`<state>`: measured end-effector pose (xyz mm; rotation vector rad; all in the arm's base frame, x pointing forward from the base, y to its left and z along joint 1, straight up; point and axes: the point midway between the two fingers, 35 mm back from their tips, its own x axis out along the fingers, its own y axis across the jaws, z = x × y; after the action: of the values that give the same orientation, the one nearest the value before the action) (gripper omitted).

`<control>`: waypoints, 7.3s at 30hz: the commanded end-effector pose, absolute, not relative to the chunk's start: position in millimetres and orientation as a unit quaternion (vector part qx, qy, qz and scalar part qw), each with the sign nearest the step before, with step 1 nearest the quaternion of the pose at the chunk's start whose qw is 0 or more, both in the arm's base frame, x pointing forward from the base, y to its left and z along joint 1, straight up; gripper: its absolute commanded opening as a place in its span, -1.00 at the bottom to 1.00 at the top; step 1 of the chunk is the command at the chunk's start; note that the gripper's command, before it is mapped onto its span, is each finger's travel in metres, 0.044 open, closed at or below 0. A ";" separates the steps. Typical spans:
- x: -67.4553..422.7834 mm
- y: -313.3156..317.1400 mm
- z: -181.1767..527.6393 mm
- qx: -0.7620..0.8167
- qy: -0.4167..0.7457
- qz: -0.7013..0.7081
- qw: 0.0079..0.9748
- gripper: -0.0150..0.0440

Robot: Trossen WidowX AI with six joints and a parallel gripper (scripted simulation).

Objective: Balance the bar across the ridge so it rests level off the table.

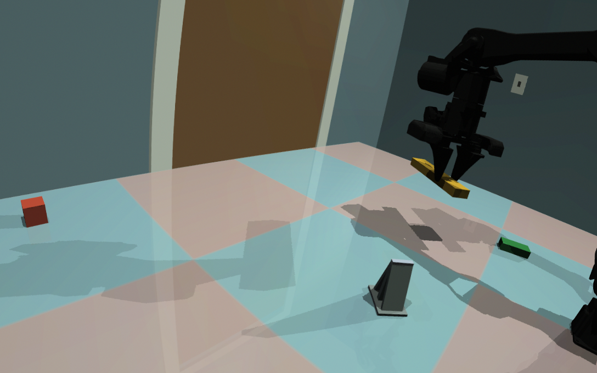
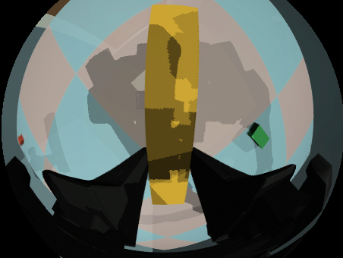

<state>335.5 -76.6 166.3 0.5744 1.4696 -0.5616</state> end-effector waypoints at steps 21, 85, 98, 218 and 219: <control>341.3 15.4 170.6 0.264 0.646 -0.254 0.669 -0.49; 279.7 191.4 150.1 0.287 0.644 -0.266 0.657 -0.49; 280.3 190.6 129.0 0.287 0.644 -0.267 0.657 -0.49; 280.3 190.4 119.4 0.287 0.644 -0.267 0.657 -0.49; 280.3 190.4 119.4 0.287 0.644 -0.267 0.657 -0.49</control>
<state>279.8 190.7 120.2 0.6512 1.4622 -0.6035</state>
